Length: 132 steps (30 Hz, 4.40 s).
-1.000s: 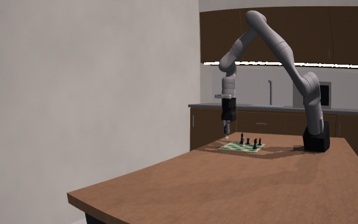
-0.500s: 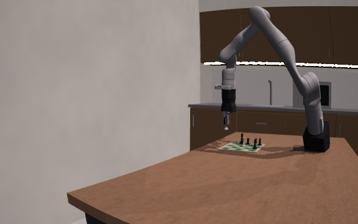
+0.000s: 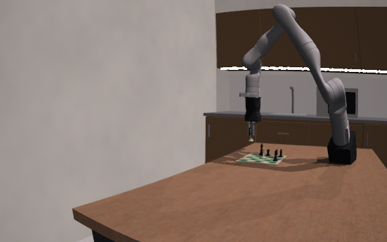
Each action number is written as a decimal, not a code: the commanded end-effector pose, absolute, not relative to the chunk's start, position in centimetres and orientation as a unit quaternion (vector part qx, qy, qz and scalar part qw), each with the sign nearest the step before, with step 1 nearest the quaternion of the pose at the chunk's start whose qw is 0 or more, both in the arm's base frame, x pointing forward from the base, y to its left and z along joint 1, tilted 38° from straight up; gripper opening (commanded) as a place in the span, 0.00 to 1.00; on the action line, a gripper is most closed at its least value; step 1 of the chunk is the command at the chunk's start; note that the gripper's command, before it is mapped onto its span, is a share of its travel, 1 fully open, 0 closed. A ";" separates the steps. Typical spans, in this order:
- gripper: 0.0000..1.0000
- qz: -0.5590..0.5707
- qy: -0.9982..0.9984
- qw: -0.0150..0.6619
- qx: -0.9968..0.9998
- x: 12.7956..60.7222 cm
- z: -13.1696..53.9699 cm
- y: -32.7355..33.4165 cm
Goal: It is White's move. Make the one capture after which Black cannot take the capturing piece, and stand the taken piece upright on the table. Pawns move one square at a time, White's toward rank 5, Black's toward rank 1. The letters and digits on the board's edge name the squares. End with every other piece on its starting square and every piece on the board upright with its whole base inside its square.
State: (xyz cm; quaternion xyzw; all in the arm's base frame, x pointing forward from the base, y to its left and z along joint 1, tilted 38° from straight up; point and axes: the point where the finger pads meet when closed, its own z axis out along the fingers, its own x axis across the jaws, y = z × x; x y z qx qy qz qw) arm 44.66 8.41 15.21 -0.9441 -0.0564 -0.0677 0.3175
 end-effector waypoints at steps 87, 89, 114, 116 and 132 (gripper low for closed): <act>0.00 -0.070 -0.048 0.316 -0.945 45.3 7.5 13.3; 0.00 -0.070 -0.048 0.316 -0.945 45.3 7.5 13.3; 0.00 -0.070 -0.048 0.316 -0.945 45.3 7.2 13.6; 0.00 -0.070 -0.048 0.316 -0.945 45.3 7.2 13.6; 0.00 -0.070 -0.048 0.316 -0.945 45.3 7.2 13.6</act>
